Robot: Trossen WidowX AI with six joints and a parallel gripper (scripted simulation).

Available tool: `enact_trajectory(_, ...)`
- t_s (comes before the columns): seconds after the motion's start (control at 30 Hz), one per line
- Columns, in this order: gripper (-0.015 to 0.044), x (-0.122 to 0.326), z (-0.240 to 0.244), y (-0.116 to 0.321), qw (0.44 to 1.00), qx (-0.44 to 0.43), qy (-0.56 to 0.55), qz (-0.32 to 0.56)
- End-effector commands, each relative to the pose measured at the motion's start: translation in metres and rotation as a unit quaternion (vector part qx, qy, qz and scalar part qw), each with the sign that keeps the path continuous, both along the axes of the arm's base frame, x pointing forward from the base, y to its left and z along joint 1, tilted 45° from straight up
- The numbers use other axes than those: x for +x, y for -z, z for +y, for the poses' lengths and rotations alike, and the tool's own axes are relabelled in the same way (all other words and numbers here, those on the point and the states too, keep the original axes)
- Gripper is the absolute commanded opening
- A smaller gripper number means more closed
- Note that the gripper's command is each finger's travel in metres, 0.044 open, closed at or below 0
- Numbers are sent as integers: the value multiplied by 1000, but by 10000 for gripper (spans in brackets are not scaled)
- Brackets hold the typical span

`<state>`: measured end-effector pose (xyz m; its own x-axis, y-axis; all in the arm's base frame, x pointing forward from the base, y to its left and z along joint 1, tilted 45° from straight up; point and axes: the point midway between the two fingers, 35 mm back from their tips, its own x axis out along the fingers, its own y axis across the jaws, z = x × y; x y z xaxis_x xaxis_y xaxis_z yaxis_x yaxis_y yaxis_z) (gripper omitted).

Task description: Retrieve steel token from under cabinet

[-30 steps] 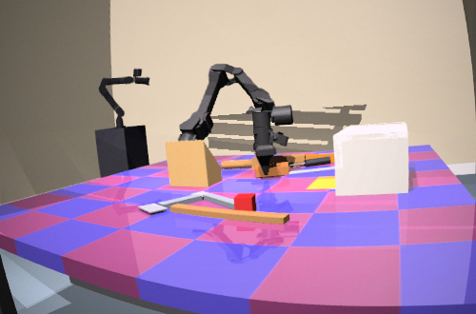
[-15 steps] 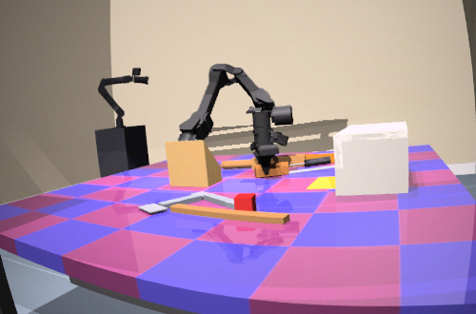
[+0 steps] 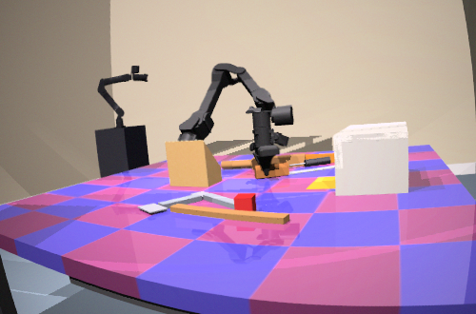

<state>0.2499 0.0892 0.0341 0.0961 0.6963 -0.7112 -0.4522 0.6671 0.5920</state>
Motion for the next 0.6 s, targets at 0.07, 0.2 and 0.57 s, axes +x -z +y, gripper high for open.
enact_trajectory(0.07, 0, 3, -6, 4, 1000, 0, 0, -3)
enact_trajectory(0.2, 0, 4, -9, 7, 1000, 0, -1, -3)
enact_trajectory(0.57, 0, 7, -17, 15, 1000, 0, -2, -5)
